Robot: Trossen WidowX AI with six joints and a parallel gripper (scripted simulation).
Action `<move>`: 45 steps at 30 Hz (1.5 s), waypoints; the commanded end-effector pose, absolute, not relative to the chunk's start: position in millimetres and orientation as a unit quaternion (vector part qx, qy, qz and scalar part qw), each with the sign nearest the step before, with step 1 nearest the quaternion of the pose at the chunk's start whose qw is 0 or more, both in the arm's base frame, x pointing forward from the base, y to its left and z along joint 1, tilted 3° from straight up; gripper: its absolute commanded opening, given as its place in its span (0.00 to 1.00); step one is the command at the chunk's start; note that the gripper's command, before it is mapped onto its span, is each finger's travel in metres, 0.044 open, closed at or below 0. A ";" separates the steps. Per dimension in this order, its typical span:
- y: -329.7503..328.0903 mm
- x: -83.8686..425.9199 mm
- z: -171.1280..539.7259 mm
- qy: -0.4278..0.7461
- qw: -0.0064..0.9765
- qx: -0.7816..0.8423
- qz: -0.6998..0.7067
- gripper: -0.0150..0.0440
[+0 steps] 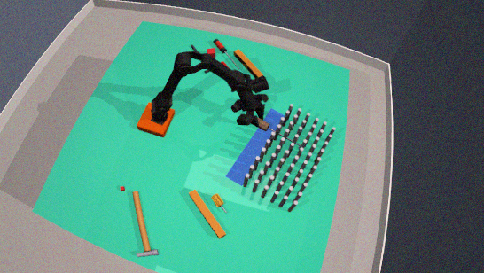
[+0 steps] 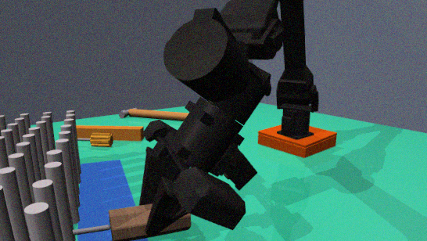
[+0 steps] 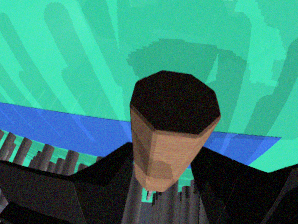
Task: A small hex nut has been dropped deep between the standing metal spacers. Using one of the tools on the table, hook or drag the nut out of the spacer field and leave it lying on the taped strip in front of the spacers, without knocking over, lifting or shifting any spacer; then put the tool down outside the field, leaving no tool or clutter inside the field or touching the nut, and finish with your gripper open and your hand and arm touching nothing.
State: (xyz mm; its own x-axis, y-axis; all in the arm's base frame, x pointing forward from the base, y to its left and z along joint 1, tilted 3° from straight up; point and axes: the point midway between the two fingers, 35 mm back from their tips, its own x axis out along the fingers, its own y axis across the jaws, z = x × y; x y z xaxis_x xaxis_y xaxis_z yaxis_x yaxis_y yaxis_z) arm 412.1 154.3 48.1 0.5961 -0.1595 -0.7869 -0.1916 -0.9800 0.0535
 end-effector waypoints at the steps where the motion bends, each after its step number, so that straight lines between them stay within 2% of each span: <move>1: 154.2 411.3 44.6 0.097 0.016 -0.892 0.441 0.25; 45: 160.0 380.8 43.4 0.098 0.018 -0.891 0.442 0.25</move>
